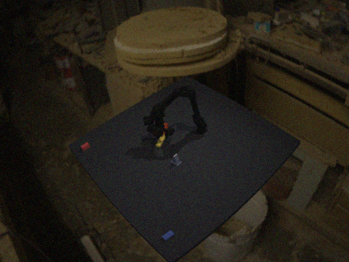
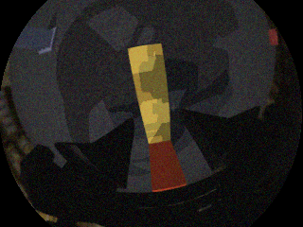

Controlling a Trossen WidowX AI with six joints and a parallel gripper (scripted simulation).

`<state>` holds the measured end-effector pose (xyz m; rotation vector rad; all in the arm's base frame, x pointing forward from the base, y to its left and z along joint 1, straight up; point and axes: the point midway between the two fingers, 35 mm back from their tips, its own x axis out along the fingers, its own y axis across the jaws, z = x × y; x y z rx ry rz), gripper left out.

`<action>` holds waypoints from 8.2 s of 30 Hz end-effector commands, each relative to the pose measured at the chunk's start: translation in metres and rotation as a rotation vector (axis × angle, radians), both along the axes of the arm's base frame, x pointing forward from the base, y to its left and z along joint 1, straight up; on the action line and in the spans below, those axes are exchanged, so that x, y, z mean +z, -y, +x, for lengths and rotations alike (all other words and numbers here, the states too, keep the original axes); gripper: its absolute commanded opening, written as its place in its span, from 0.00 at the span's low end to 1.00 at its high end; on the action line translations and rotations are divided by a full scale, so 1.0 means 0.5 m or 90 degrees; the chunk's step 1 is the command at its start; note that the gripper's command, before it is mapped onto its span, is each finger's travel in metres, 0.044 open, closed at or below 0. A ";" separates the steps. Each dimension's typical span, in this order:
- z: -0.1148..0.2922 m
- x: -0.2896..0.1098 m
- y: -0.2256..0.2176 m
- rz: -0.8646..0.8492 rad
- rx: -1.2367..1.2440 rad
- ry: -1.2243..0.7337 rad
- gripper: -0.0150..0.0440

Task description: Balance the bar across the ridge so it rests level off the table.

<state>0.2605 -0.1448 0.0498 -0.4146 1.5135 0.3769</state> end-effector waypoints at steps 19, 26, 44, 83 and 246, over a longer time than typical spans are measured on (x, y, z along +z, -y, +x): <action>-0.002 -0.003 -0.001 0.001 0.000 -0.002 0.49; -0.001 0.005 0.000 0.001 0.000 -0.002 0.31; 0.008 0.096 0.004 0.002 0.001 -0.001 0.25; 0.042 0.238 -0.053 0.002 0.103 -0.002 0.25; 0.137 0.152 -0.548 -0.004 0.747 -0.001 0.25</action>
